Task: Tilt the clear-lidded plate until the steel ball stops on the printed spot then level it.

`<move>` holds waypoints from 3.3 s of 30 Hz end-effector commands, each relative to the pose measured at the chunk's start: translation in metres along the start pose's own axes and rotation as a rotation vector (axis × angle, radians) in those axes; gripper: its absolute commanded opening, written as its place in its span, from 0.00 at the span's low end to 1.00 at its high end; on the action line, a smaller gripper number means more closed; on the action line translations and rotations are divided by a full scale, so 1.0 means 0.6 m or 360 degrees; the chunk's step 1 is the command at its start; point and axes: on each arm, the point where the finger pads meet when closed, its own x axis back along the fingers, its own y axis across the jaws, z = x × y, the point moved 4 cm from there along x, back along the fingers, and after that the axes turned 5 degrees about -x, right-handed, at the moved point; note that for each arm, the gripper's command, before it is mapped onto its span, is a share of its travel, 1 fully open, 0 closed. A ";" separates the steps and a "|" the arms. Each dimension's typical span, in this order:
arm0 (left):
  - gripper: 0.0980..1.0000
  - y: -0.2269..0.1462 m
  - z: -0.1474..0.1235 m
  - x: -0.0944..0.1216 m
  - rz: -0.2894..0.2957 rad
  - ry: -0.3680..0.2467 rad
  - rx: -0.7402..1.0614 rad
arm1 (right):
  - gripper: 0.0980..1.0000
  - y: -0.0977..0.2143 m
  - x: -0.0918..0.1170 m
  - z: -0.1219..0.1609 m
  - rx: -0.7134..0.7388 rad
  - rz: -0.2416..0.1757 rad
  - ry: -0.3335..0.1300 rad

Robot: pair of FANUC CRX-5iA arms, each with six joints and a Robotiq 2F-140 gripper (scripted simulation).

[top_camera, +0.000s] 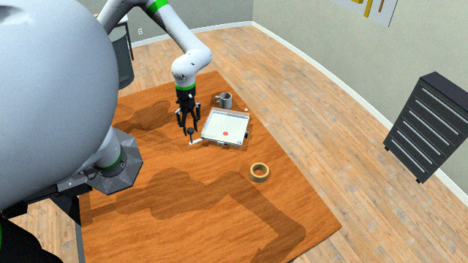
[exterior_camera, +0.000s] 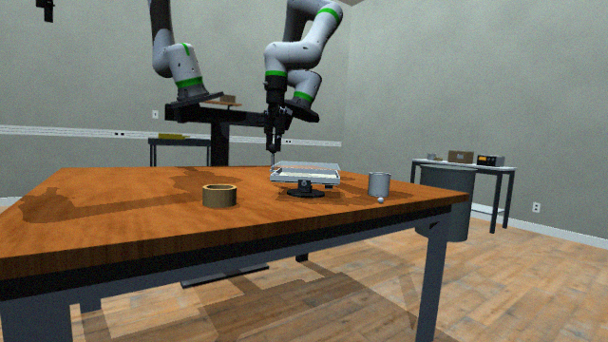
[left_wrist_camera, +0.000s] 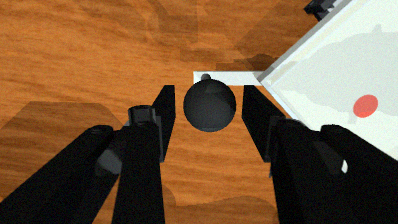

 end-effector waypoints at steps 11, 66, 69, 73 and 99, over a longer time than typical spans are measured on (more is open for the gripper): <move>0.36 0.001 -0.001 -0.017 -0.0002 -0.0002 0.0001 | 1.00 0.000 0.001 0.000 0.0000 0.0000 0.0003; 0.36 0.001 -0.001 -0.036 -0.0002 -0.0002 0.0001 | 1.00 0.000 0.001 0.000 0.0000 0.0000 0.0003; 0.36 0.001 -0.001 -0.036 -0.0002 -0.0002 0.0001 | 1.00 0.000 0.001 0.000 0.0000 0.0000 0.0003; 0.00 0.001 -0.001 -0.036 -0.0002 -0.0002 0.0001 | 1.00 0.000 0.001 0.000 0.0000 0.0000 0.0003; 0.00 0.001 -0.001 -0.036 -0.0002 -0.0002 0.0001 | 1.00 0.000 0.001 0.000 0.0000 0.0000 0.0003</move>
